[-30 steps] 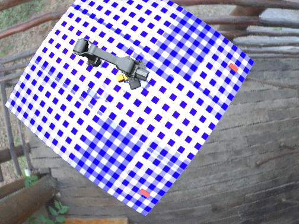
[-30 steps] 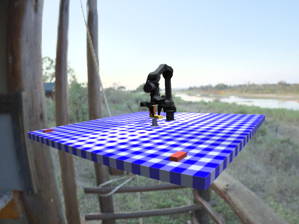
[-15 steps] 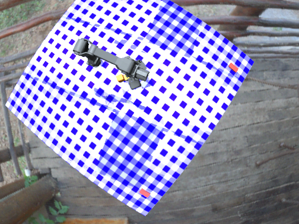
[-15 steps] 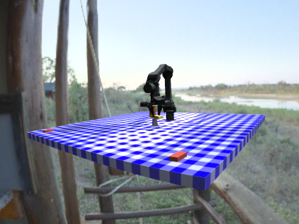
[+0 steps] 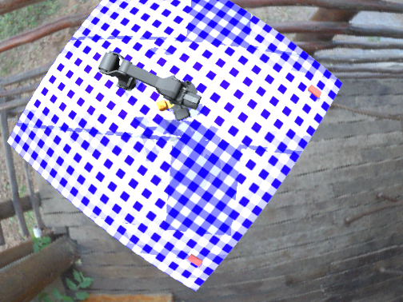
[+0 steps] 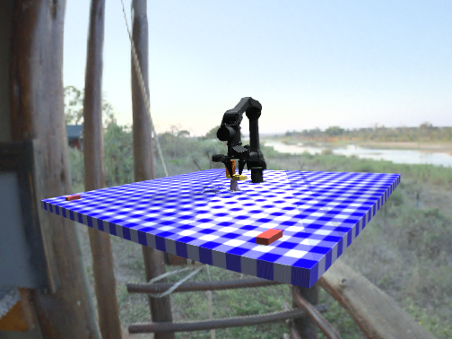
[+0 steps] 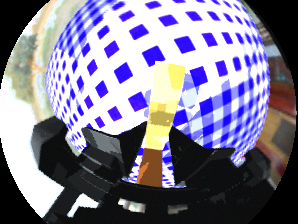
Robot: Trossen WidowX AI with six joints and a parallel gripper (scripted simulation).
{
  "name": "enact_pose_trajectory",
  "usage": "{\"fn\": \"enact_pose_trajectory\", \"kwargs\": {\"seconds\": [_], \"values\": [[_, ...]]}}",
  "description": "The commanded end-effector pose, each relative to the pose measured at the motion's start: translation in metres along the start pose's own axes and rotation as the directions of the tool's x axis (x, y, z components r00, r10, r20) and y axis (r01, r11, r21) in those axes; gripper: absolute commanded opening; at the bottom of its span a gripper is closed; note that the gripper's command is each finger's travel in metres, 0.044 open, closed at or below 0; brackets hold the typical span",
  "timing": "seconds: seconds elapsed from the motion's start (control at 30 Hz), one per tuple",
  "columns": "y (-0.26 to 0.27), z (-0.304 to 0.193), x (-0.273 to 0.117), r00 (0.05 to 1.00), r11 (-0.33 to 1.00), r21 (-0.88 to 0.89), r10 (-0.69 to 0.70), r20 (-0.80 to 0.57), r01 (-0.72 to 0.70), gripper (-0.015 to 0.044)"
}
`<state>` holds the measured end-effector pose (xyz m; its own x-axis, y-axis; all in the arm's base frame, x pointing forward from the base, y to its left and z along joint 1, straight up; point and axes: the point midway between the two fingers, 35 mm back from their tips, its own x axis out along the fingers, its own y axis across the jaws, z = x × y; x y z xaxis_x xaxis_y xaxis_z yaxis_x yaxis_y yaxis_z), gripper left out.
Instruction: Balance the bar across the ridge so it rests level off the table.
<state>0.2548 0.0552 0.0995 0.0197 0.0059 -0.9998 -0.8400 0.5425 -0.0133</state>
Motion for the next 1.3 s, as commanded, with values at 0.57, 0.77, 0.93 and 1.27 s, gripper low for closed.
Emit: {"fn": "enact_pose_trajectory", "kwargs": {"seconds": [0.57,0.77,0.93,1.27], "values": [[-0.0004,-0.0002,0.0019,1.0,1.0,0.005,-0.001,-0.001,0.001,0.0],[-0.0004,-0.0003,0.0024,1.0,1.0,0.005,-0.001,-0.001,0.001,0.0],[-0.0003,-0.0003,0.0028,1.0,1.0,0.005,-0.001,-0.001,0.001,0.0],[-0.0001,-0.0005,0.0037,1.0,1.0,0.005,-0.001,-0.001,0.001,0.0]]}}
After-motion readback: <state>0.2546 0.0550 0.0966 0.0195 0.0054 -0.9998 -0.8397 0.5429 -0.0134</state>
